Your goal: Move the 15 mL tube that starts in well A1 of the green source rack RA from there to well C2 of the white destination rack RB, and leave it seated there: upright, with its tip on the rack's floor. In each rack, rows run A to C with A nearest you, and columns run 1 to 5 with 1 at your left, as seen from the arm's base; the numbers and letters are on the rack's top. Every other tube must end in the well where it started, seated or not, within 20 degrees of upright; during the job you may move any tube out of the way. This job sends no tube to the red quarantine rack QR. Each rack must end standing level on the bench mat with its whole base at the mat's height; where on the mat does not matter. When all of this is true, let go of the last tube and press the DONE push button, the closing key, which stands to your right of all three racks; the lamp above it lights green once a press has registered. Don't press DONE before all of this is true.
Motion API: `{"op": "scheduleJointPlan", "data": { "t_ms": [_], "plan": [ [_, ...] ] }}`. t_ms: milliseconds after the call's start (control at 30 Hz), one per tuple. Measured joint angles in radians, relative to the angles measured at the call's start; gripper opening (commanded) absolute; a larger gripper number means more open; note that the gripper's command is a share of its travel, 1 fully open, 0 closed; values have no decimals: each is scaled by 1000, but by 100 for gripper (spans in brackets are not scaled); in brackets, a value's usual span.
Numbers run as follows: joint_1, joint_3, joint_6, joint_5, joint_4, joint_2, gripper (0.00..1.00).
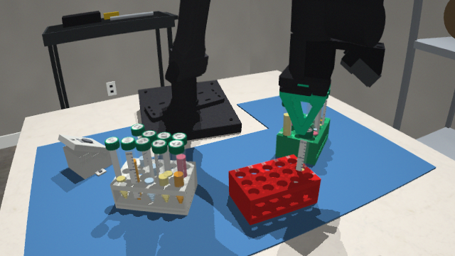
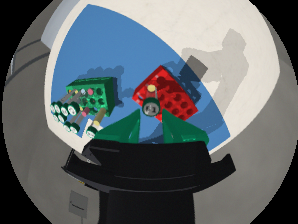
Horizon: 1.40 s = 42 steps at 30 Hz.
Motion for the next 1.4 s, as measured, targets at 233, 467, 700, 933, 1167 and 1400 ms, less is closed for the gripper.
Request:
{"op": "scheduleJointPlan", "data": {
  "t_ms": [233,467,700,933,1167,1400],
  "plan": [
    [-1,-11,0,0,11,0,30],
    [-1,-19,-1,0,20,-1,30],
    [-2,-27,-1,0,29,-2,30],
    [-2,-27,-1,0,34,-1,0],
    [-2,-27,-1,0,34,-1,0],
    [-2,-27,-1,0,34,-1,0]
  ]
}}
